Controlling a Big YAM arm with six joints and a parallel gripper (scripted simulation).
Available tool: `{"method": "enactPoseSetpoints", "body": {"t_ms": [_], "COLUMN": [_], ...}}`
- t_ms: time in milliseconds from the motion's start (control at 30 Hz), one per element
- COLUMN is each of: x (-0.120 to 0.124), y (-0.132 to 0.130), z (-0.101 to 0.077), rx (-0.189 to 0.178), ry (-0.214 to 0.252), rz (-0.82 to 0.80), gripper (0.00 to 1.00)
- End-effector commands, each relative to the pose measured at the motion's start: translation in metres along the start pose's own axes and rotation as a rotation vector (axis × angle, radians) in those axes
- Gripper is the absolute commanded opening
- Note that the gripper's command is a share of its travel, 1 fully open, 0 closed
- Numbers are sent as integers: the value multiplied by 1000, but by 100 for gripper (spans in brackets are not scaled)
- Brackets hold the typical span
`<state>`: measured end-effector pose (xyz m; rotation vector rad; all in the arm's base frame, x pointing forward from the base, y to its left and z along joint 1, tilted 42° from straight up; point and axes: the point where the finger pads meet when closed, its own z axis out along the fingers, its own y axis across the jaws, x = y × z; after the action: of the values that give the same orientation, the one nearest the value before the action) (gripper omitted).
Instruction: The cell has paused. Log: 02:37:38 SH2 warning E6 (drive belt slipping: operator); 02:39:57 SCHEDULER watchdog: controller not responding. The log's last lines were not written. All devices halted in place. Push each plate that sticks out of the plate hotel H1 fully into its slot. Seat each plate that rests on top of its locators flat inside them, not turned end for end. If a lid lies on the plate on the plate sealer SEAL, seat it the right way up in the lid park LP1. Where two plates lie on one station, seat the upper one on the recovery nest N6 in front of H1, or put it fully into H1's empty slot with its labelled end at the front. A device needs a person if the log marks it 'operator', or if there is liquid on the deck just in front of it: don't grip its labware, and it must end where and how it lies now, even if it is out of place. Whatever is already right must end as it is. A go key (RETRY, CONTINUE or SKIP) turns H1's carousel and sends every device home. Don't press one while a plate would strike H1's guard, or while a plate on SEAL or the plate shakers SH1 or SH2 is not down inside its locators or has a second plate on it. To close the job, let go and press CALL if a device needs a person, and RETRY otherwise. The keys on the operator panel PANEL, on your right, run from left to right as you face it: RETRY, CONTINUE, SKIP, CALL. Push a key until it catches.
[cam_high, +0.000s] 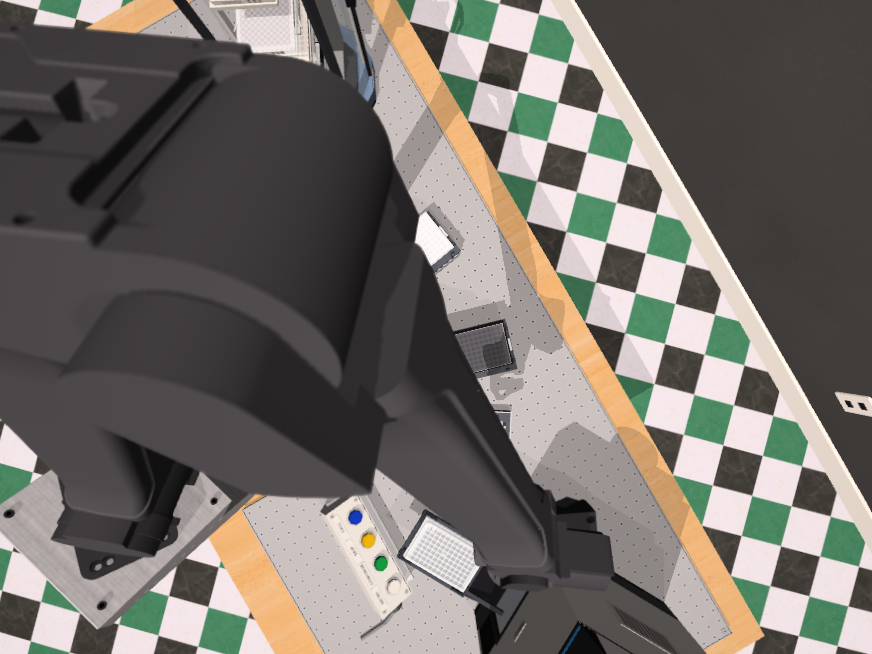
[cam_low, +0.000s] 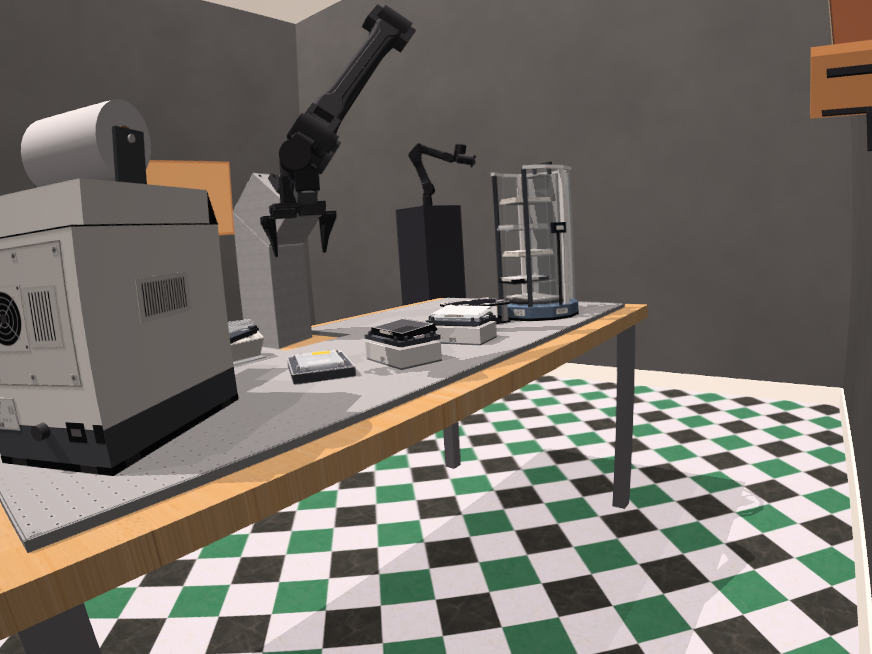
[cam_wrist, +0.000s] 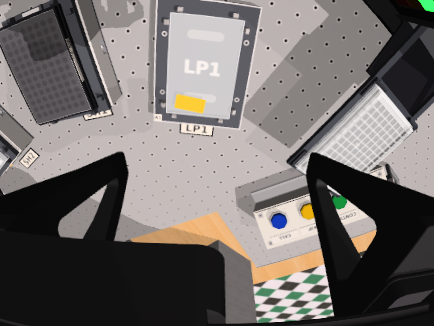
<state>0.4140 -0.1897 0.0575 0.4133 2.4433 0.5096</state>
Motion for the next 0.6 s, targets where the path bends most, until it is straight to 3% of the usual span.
{"method": "enactPoseSetpoints", "body": {"t_ms": [0,167,567], "x": [-11,-25,-35], "y": [18,35,68], "z": [-5,-7,-8], "rx": [-3,-3,-4], "ry": [-8,-22,-25], "rz": [25,16,-17], "gripper": [100,100,100]}}
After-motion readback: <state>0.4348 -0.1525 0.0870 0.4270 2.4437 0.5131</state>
